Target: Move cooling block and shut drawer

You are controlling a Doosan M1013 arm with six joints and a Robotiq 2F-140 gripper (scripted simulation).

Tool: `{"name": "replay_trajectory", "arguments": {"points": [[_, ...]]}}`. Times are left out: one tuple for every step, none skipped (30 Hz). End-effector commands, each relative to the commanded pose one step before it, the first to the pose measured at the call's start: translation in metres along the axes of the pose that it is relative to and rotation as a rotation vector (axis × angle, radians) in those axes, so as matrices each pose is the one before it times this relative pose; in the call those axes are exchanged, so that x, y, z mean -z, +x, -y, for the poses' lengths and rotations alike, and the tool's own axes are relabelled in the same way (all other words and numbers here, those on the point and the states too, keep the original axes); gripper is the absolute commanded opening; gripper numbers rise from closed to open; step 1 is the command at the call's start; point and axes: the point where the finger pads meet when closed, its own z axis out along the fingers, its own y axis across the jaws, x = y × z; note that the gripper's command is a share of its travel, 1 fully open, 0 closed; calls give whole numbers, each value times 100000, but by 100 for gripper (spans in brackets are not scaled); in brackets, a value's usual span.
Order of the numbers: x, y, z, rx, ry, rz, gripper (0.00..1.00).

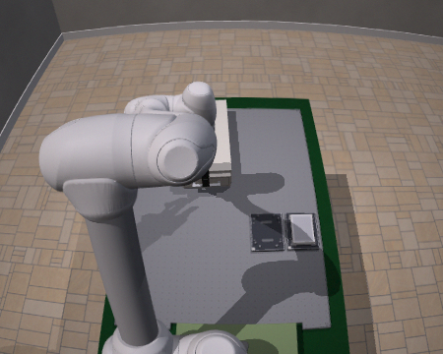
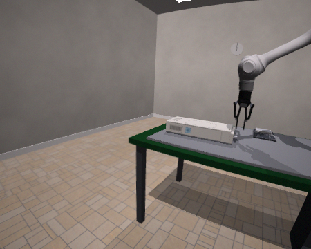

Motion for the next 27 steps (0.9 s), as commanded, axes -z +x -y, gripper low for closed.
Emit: {"name": "replay_trajectory", "arguments": {"points": [[-319,10,-49,-13,-150,-41,34],[-133,0,0,0,0,0,34],[-133,0,0,0,0,0,34],[-133,0,0,0,0,0,34],[-133,0,0,0,0,0,34],[-133,0,0,0,0,0,34],[-133,0,0,0,0,0,34],[-133,0,0,0,0,0,34],[-133,0,0,0,0,0,34],[-133,0,0,0,0,0,34],[-133,0,0,0,0,0,34],[-133,0,0,0,0,0,34],[-133,0,0,0,0,0,34],[0,0,0,0,0,0,34],[0,0,0,0,0,0,34],[-136,0,0,0,-1,0,34],[-133,0,0,0,0,0,34],[-133,0,0,0,0,0,34],[-133,0,0,0,0,0,34],[-133,0,0,0,0,0,34],[-133,0,0,0,0,0,34],[-133,0,0,0,0,0,34],[-133,0,0,0,0,0,34],[-133,0,0,0,0,0,34],[-133,0,0,0,0,0,34],[-133,0,0,0,0,0,34],[-133,0,0,0,0,0,34]]}}
